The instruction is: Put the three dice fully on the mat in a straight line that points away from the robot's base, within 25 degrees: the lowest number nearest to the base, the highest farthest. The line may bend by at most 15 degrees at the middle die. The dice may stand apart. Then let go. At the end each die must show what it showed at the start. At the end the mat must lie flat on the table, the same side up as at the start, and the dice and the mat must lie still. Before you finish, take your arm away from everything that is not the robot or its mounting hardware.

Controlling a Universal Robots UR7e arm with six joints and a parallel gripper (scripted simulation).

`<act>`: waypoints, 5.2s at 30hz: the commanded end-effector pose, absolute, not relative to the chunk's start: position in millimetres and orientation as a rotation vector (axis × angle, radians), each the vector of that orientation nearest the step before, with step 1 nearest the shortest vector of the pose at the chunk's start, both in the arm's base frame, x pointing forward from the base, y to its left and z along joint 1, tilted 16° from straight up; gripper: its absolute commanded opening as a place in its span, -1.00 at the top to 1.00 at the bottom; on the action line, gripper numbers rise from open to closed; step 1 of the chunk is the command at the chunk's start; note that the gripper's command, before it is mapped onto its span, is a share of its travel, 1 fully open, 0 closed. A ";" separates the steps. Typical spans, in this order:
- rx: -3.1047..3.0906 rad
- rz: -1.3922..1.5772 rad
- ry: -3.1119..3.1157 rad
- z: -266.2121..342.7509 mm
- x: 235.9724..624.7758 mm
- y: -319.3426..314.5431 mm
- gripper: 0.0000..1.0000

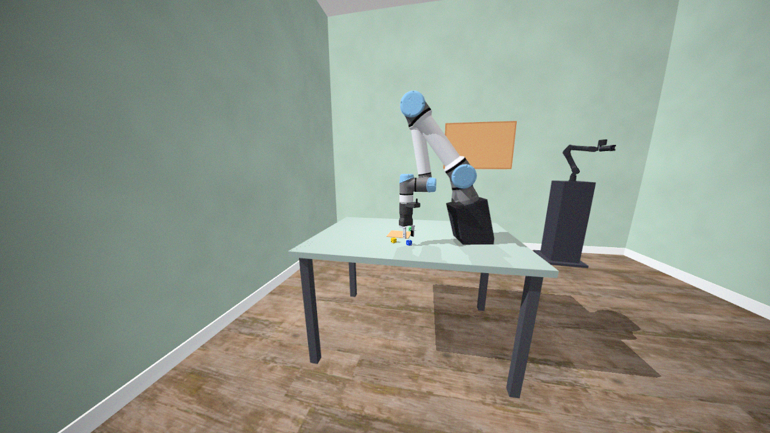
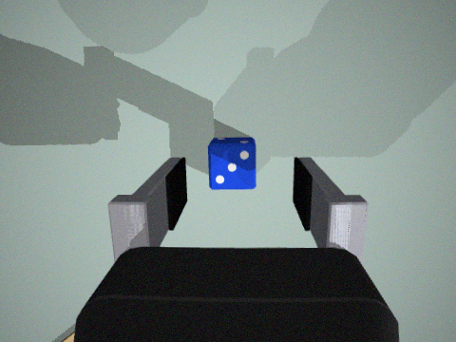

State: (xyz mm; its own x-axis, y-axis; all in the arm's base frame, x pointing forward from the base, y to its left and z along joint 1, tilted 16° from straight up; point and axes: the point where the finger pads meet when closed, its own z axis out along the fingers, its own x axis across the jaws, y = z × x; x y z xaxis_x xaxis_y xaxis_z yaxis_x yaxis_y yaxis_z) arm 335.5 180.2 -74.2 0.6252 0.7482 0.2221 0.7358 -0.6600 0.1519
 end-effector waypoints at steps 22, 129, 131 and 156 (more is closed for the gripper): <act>2.789 0.417 1.274 -24.1 322.3 176.8 -1.00; 3.125 0.430 0.386 13.5 404.2 159.4 -1.00; 3.139 0.430 0.318 12.2 404.7 159.6 -1.00; 3.130 0.385 -0.911 -10.2 411.0 155.3 -1.00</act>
State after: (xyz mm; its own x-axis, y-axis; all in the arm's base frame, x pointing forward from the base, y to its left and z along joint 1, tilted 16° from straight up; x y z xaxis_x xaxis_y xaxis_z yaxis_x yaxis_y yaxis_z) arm 410.2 156.5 -8.0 0.8634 -0.4631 0.2002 -0.4322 -0.8836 -0.1801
